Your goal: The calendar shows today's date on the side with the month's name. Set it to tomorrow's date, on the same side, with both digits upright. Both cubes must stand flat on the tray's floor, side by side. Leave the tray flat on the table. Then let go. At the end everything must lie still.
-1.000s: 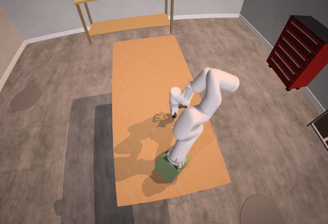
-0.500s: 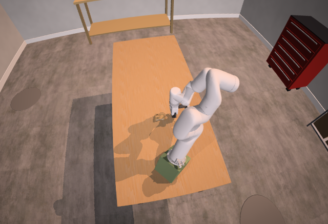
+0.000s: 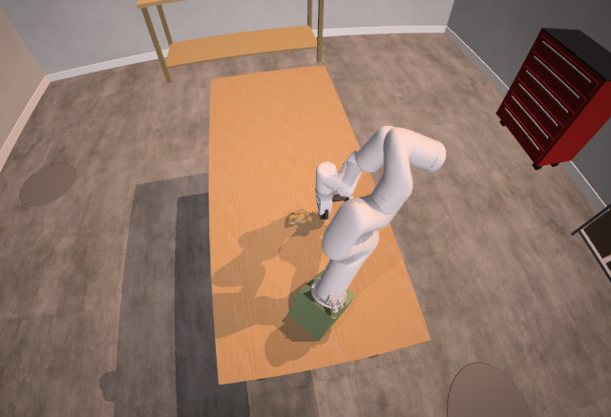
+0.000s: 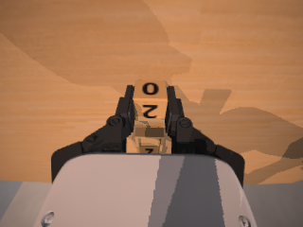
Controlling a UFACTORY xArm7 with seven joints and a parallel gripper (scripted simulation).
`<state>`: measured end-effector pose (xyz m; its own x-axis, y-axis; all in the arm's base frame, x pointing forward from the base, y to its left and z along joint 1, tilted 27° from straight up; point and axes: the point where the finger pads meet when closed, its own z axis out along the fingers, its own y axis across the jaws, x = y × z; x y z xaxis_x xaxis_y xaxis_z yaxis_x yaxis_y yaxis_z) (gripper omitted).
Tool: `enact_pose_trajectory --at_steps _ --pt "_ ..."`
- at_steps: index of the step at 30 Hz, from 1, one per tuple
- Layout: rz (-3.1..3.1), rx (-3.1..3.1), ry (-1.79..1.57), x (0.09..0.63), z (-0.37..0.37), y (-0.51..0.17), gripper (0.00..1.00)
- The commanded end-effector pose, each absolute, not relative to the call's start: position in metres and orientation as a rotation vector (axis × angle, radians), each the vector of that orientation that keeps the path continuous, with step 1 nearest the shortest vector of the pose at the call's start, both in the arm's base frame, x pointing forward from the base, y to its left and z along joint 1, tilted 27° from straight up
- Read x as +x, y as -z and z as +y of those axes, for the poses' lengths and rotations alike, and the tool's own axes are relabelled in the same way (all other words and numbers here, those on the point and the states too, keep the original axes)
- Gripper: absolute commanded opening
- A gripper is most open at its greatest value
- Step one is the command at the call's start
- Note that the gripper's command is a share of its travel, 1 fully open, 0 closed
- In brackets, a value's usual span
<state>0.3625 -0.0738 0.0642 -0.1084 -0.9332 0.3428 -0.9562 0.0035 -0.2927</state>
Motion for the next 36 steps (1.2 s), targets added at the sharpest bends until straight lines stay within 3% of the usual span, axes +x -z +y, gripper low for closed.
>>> enact_pose_trajectory --at_steps 1,12,28,36 --pt "-2.19 2.065 -0.715 0.363 -0.073 -0.065 0.29" --pt "-2.19 2.065 -0.715 0.362 -0.071 -0.07 0.29" --pt "-2.19 2.065 -0.715 0.338 -0.04 -0.148 0.29" --pt "-2.19 2.065 -0.715 0.336 -0.038 -0.154 0.29"
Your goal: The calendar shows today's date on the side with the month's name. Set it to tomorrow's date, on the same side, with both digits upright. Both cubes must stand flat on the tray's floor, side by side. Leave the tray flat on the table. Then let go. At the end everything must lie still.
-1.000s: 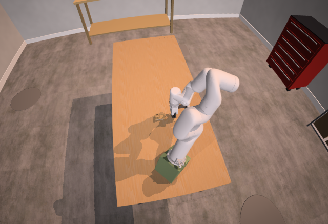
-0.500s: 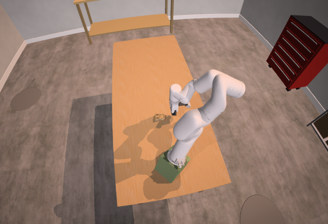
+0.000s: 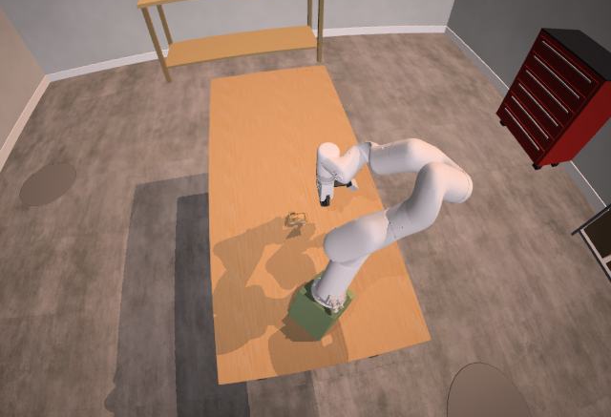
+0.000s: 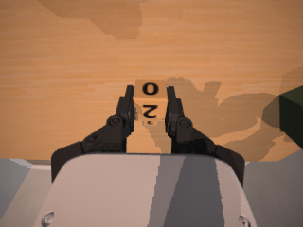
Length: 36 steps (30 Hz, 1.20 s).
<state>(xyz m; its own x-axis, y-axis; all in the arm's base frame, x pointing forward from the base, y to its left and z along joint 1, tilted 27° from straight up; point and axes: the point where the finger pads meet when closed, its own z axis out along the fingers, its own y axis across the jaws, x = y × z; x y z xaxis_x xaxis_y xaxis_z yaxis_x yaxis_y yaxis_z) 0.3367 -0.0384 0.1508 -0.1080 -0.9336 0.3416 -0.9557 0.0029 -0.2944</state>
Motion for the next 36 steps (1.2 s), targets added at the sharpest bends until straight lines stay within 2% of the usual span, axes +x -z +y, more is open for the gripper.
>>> enact_pose_trajectory --at_steps 1,7,10,15,36 --pt "-2.19 2.065 -0.715 0.336 -0.038 -0.154 0.29" --pt "-2.189 2.064 -0.715 0.337 -0.031 -0.153 0.29" --pt "-2.189 2.064 -0.717 0.343 0.016 -0.142 0.29" --pt "-2.188 2.068 -0.713 0.342 0.053 -0.131 0.29" --pt "-2.188 2.066 -0.715 0.343 0.052 -0.126 0.29"
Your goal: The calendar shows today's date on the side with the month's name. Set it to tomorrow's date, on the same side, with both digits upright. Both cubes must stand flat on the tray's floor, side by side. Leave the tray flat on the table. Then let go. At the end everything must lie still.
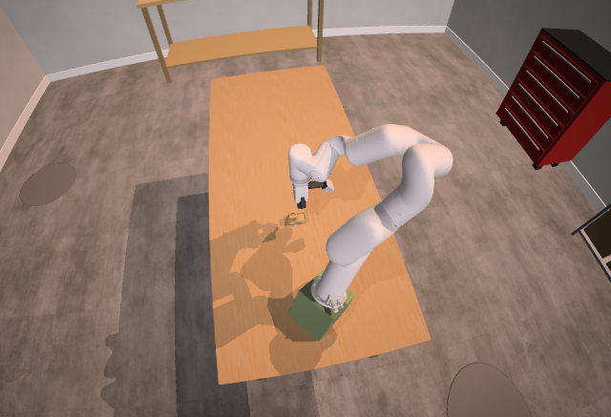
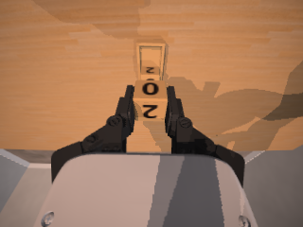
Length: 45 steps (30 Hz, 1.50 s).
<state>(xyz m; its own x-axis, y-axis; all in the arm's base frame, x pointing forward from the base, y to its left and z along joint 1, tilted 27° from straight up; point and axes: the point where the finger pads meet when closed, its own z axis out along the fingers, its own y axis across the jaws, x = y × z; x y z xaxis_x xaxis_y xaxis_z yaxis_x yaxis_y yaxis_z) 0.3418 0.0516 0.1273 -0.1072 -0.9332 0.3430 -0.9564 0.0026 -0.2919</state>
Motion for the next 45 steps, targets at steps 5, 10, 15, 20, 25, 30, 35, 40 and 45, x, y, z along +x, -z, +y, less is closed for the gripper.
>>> enact_pose_trajectory --at_steps 5,10,15,20,25,30,35,40,45 --pt "-2.188 2.066 -0.715 0.346 0.048 -0.118 0.29" --pt "-2.188 2.066 -0.715 0.351 0.043 -0.104 0.29" --pt "-2.188 2.066 -0.715 0.356 0.037 -0.089 0.29" --pt "-2.188 2.066 -0.715 0.358 0.034 -0.083 0.29" --pt "-2.188 2.066 -0.715 0.36 0.031 -0.076 0.29" --pt "-2.188 2.066 -0.715 0.361 0.031 -0.074 0.29" --pt "-2.188 2.066 -0.715 0.361 0.03 -0.074 0.29" --pt "-2.188 2.066 -0.715 0.361 0.03 -0.074 0.29" --pt "-2.188 2.066 -0.715 0.361 0.03 -0.074 0.29"
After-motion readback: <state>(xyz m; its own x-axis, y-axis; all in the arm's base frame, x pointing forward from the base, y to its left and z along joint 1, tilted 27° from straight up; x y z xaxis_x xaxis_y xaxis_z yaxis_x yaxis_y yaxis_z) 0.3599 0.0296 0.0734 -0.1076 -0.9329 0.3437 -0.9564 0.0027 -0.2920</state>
